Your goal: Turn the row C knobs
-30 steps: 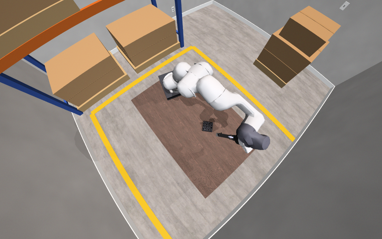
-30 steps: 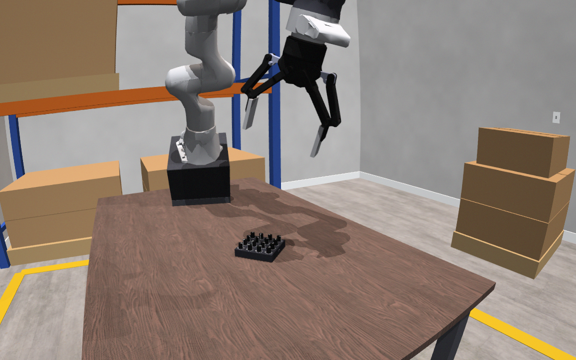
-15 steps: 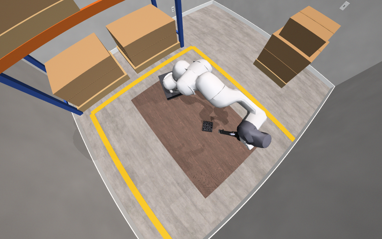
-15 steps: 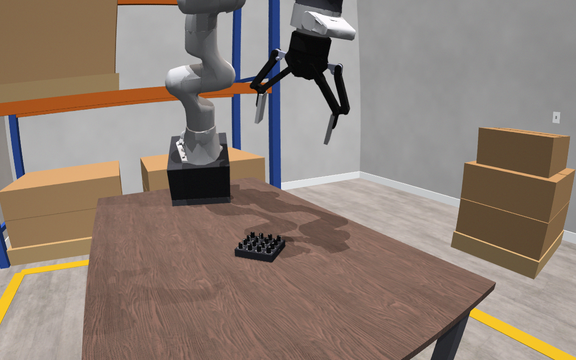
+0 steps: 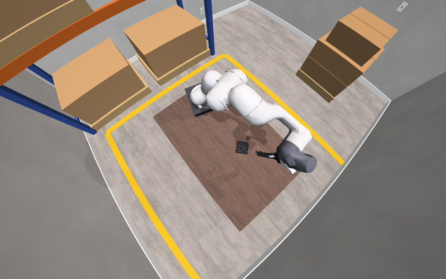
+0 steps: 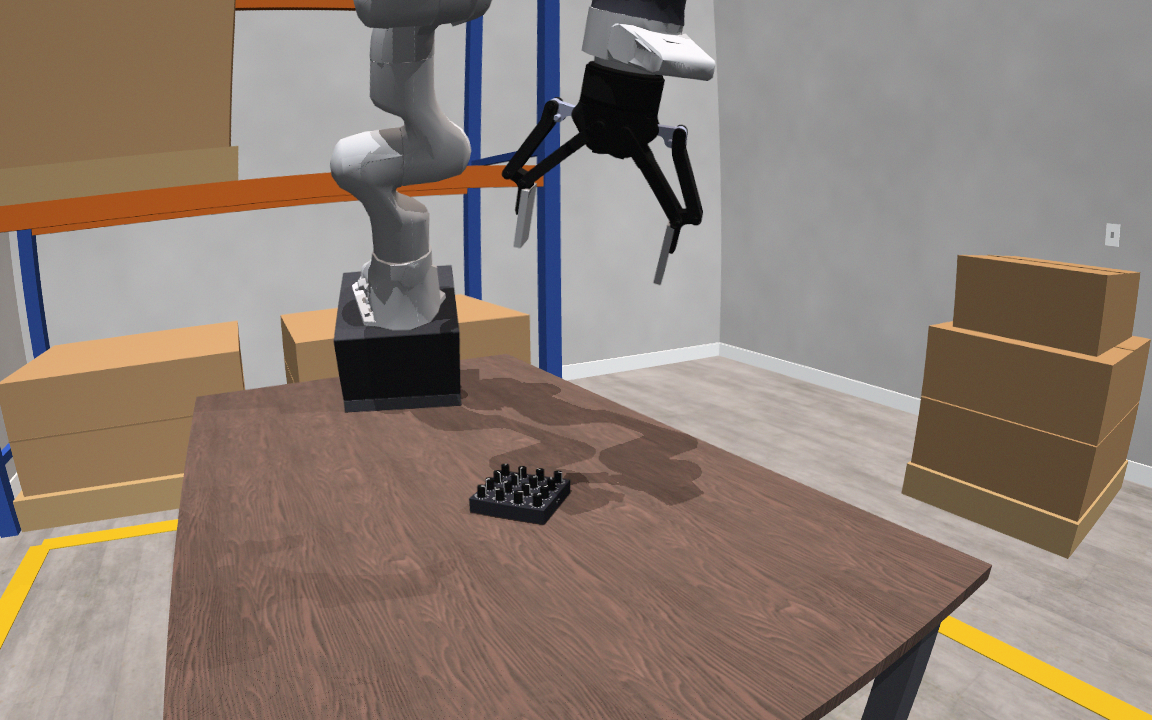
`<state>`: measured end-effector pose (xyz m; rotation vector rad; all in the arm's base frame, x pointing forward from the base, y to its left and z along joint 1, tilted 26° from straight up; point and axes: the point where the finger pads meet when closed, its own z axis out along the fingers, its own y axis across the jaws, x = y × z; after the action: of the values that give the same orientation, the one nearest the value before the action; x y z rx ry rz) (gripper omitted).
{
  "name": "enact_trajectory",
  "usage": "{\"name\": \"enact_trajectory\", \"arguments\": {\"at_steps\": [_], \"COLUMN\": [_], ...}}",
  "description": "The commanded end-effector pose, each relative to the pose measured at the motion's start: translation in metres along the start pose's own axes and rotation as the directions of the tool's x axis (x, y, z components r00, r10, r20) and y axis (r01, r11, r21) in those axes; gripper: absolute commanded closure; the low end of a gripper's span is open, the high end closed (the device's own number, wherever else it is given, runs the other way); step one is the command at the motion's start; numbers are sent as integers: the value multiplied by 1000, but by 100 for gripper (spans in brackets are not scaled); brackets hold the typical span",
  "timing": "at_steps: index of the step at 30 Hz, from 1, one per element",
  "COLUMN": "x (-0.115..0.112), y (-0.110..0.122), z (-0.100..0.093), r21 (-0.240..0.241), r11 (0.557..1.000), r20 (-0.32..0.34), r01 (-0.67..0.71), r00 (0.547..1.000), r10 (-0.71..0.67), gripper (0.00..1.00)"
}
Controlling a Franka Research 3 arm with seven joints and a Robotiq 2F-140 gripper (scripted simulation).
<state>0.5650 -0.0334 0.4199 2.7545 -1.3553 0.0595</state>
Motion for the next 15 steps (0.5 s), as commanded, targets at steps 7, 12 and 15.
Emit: {"name": "enact_trajectory", "arguments": {"at_steps": [7, 12, 15], "x": [-24, -26, -26], "y": [-9, -10, -10], "z": [0, 0, 0], "r21": [47, 50, 50], "r11": [990, 989, 989], "r20": [42, 43, 43], "r01": [131, 137, 137], "r00": [990, 989, 989], "r10": [-133, -139, -139], "gripper": [0, 0, 0]}}
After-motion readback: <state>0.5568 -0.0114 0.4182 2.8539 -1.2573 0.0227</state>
